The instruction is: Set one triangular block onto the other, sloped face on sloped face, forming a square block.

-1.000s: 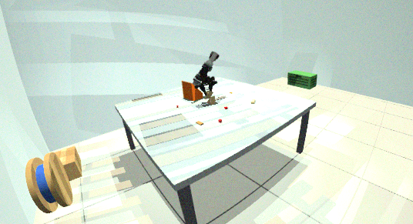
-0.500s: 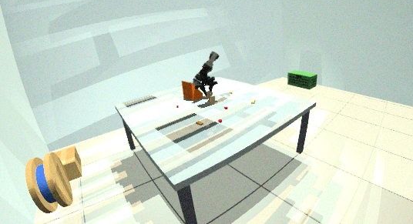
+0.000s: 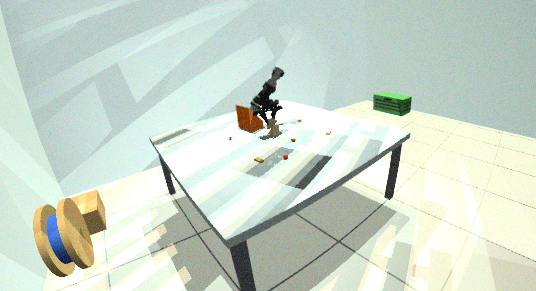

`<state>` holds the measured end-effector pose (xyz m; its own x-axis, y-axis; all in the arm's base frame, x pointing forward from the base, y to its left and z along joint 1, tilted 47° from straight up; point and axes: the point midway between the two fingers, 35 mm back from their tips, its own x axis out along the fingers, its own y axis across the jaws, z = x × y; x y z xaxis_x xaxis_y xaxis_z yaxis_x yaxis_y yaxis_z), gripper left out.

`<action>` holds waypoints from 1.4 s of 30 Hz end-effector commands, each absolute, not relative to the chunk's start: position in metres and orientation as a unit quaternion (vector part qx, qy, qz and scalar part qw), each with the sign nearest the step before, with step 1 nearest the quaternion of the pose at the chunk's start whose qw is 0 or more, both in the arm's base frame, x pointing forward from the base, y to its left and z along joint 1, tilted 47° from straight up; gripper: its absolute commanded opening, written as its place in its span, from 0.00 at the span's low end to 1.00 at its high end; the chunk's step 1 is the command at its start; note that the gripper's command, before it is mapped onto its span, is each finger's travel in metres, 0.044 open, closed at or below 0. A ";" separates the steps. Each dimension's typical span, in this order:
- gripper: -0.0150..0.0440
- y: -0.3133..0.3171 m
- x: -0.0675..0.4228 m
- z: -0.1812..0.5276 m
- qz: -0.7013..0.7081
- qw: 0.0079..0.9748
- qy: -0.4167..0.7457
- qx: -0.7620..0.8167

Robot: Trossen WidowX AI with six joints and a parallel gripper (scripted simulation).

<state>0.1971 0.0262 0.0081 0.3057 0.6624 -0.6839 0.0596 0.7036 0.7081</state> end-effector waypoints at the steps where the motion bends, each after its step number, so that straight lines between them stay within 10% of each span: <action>1: 0.25 0.028 0.198 0.008 0.204 0.739 0.551 0.330; 42: 0.25 0.043 0.205 -0.007 0.204 0.739 0.551 0.330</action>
<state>0.2042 0.0421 -0.0071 0.3077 0.6642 -0.6813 0.0587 0.7014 0.7103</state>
